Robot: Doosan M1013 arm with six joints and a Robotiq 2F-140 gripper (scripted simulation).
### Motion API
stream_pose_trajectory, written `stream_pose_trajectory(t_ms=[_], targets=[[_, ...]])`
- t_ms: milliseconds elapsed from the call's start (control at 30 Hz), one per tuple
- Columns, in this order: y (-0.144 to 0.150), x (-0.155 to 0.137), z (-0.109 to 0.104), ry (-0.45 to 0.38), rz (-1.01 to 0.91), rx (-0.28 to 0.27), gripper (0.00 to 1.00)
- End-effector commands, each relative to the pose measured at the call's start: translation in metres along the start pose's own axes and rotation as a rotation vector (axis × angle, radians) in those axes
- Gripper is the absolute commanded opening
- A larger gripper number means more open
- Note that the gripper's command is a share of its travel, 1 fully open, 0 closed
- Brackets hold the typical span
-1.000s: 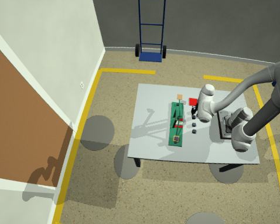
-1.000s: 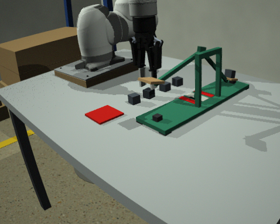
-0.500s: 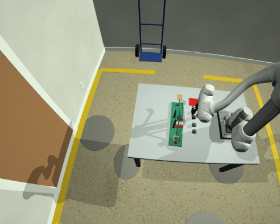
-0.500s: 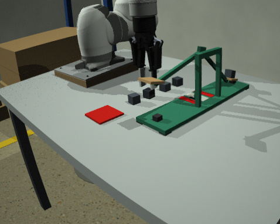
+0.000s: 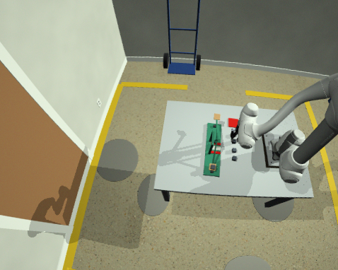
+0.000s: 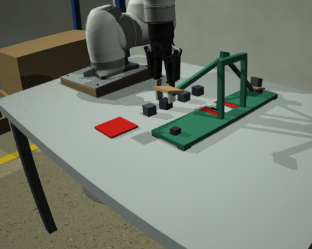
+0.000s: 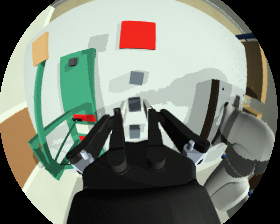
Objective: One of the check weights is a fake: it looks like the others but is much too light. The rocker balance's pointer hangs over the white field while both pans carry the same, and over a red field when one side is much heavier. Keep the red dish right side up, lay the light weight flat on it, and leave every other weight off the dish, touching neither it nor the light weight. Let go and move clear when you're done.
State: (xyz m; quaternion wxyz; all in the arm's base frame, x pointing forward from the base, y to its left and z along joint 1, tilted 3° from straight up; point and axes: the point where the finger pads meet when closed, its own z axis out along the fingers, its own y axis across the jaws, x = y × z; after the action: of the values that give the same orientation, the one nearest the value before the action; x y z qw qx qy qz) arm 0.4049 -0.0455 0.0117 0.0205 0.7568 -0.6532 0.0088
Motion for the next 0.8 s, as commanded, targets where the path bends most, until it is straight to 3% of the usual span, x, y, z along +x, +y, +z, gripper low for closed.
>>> stream_pose_trajectory(t_ms=[0, 367, 767], targets=[[0.0, 0.0, 0.001, 0.0, 0.0, 0.0, 0.35], [0.0, 0.0, 0.021, 0.0, 0.0, 0.0, 0.35], [0.0, 0.0, 0.023, 0.0, 0.0, 0.0, 0.35]])
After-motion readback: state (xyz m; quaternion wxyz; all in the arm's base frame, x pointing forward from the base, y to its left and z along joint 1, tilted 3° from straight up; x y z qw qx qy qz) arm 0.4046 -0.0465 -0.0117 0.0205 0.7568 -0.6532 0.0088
